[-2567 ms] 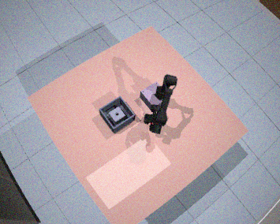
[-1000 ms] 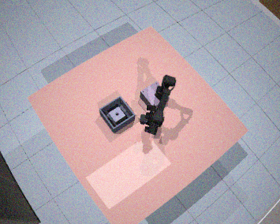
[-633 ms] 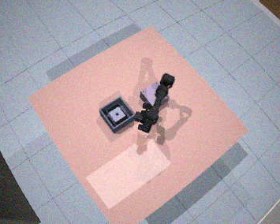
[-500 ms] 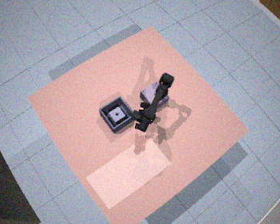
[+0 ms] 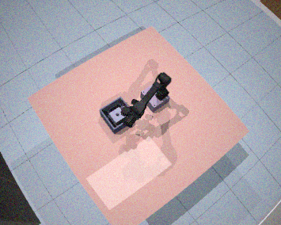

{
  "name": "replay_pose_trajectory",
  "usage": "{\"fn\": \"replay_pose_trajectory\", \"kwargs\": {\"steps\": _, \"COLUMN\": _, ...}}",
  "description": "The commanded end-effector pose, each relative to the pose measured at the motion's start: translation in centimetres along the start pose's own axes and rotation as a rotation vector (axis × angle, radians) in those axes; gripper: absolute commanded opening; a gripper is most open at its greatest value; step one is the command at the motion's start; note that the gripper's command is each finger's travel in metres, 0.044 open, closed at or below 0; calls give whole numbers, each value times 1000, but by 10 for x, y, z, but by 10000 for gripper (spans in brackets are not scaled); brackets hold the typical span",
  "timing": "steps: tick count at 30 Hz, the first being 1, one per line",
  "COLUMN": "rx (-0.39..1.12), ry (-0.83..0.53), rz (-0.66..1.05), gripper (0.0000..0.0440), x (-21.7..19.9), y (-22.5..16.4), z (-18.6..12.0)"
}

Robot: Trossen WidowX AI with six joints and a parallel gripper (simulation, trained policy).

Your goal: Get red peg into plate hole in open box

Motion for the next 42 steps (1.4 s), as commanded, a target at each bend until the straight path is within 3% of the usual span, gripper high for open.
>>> {"fn": "replay_pose_trajectory", "kwargs": {"steps": 1, "rx": 0, "ry": 11, "rz": 12, "gripper": 0, "x": 3, "y": 16, "z": 7}}
{"fn": "replay_pose_trajectory", "kwargs": {"steps": 19, "rx": 73, "ry": 93, "rz": -60, "gripper": 3, "x": 14, "y": 68, "z": 67}}
{"fn": "replay_pose_trajectory", "kwargs": {"steps": 26, "rx": 134, "ry": 104, "rz": -120, "gripper": 148, "x": 16, "y": 66, "z": 92}}
{"fn": "replay_pose_trajectory", "kwargs": {"steps": 30, "rx": 130, "ry": 123, "rz": -164, "gripper": 156, "x": 19, "y": 76, "z": 94}}
{"fn": "replay_pose_trajectory", "kwargs": {"steps": 42, "rx": 181, "ry": 210, "rz": -158, "gripper": 412, "x": 50, "y": 109, "z": 89}}
Point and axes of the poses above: the point midway between the two fingers, 35 mm back from their tips, its own z axis out along the fingers, its own x axis across the jaws, y = z × x, the point moved 6 cm from there along -z, back along the fingers, and after that the axes turned 5 degrees about z, right-handed, at the moved point
